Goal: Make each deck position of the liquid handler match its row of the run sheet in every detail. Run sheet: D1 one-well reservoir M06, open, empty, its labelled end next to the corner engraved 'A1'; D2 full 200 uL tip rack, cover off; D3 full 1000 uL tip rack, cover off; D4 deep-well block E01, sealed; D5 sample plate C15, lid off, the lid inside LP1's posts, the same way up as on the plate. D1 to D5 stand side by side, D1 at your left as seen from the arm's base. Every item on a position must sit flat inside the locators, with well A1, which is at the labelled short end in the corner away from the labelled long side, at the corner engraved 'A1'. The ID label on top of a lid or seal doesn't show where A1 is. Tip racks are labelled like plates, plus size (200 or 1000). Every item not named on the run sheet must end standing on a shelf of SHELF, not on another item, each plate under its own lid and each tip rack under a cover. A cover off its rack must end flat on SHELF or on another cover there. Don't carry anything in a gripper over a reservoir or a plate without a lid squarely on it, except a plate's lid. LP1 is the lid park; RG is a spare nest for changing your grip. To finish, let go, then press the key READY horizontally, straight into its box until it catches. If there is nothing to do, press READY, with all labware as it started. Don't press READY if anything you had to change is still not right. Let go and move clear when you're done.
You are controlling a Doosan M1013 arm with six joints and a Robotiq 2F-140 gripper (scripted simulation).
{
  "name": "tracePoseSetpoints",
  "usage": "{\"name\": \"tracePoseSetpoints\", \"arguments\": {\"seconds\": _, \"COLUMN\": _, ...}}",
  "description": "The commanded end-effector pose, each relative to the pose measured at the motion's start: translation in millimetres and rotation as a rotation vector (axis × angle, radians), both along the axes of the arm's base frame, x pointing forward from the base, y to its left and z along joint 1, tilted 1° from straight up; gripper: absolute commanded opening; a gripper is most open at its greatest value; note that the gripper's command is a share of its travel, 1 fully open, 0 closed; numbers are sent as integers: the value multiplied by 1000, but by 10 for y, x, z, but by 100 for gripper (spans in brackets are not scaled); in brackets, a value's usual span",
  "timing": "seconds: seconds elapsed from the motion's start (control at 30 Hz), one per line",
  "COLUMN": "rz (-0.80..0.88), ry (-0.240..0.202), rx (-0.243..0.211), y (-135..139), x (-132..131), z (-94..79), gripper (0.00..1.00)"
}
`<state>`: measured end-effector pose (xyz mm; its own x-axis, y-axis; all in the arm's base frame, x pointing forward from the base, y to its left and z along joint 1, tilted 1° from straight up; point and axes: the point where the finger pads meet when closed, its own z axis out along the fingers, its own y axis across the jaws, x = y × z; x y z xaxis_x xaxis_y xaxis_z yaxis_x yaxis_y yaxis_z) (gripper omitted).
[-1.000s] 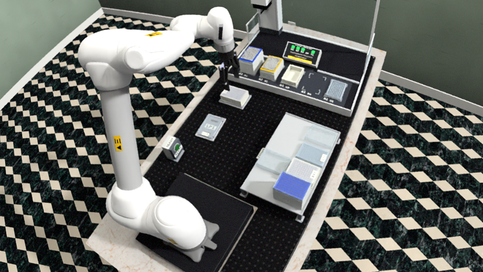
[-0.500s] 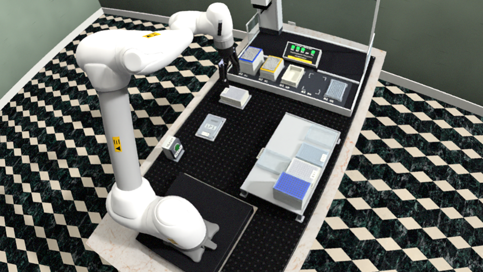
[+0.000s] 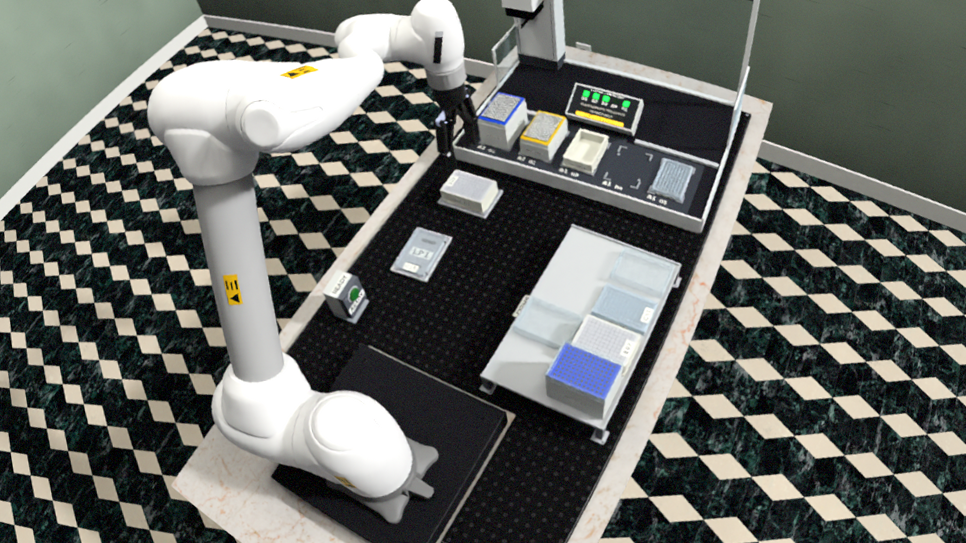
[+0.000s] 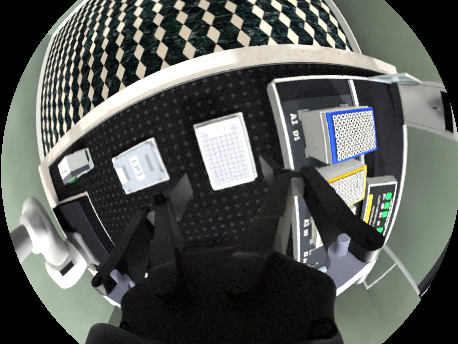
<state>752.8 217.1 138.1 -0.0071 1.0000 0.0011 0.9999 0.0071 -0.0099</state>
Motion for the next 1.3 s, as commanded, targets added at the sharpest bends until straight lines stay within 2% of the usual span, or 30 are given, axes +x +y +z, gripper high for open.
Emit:
{"name": "tracePoseSetpoints", "arguments": {"seconds": 0.0, "rz": 0, "ry": -1, "rx": 1, "y": 2, "x": 4, "z": 59, "gripper": 66}}
{"name": "tracePoseSetpoints", "arguments": {"seconds": 1.27, "rz": 0, "ry": -1, "rx": 1, "y": 1, "x": 9, "z": 626, "gripper": 66}}
